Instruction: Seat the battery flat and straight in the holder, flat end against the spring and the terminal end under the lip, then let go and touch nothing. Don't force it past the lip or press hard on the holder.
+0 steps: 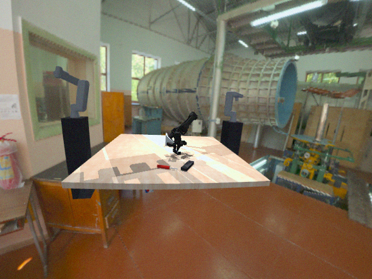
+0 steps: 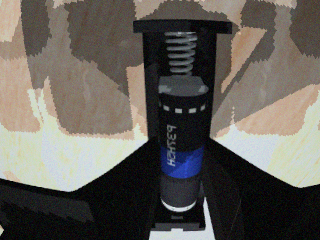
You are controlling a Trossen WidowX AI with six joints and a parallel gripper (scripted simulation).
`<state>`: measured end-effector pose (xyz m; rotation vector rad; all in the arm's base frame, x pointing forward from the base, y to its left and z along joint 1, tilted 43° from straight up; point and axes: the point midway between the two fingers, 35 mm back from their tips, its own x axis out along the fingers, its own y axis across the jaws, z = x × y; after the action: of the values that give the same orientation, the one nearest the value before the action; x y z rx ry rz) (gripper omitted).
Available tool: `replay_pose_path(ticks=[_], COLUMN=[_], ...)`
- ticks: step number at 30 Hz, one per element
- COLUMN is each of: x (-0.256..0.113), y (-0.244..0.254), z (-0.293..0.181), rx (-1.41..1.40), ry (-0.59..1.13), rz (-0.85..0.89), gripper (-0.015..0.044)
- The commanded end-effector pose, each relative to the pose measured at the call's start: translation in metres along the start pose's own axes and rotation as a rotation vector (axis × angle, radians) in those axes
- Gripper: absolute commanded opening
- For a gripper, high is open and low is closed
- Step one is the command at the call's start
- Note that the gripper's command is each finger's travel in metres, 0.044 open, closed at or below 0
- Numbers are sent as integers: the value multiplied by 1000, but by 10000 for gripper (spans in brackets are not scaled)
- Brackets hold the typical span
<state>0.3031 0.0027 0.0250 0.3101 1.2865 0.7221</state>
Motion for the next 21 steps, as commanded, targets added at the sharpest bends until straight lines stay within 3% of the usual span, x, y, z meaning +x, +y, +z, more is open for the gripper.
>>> replay_pose_path(ticks=[1,10,14,21], x=[0,0,0,-8], y=[1,1,1,1], z=[-1,-1,-1,-2], rx=[-2,0,0,-2], ry=[-3,-3,-3,-3], rz=[4,-2,-2,-2], gripper=[62,62,164,164])
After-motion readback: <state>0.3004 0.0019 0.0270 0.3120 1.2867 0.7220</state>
